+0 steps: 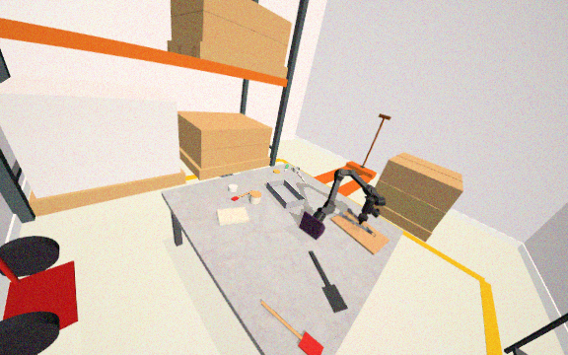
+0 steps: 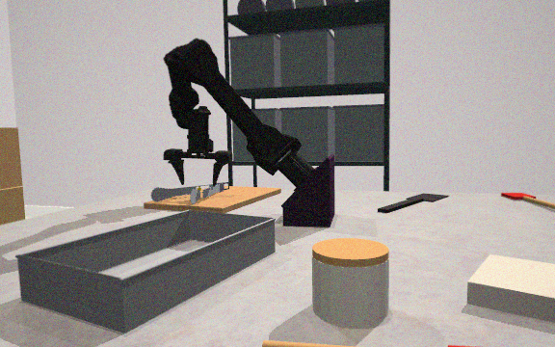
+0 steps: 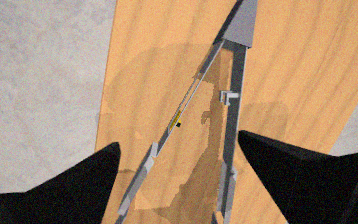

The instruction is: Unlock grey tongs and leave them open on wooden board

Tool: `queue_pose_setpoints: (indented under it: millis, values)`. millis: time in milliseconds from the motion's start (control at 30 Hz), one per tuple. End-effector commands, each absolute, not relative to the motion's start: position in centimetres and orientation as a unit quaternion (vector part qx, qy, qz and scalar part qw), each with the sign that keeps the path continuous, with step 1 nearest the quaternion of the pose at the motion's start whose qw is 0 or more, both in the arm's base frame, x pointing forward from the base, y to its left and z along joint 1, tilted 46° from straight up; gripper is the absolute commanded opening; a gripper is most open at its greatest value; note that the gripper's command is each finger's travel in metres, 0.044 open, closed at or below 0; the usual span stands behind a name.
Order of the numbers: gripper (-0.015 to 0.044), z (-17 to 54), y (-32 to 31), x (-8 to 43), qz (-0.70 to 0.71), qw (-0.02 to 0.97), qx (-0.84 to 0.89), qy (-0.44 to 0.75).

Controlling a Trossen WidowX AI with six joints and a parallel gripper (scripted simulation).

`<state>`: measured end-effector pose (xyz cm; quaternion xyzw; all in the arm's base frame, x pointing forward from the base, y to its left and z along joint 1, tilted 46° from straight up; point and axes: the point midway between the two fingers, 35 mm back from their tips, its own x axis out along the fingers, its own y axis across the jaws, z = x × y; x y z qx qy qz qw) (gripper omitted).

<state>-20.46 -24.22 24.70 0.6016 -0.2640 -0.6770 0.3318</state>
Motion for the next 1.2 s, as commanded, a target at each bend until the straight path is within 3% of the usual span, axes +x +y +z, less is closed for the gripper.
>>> queue_pose_setpoints:
  millis: [0, 167, 933, 1167]
  values:
    - [0.0440, 26.2, -24.9, -19.6, -0.688, 0.359, 0.579, -0.250]
    - [0.0440, 27.1, -26.3, -17.0, -0.676, 0.412, 0.572, -0.215]
    - [0.0440, 29.8, -28.2, -7.3, -0.600, 0.476, 0.607, -0.214]
    - [0.0440, 29.3, -28.9, -0.3, -0.546, 0.568, 0.606, -0.111]
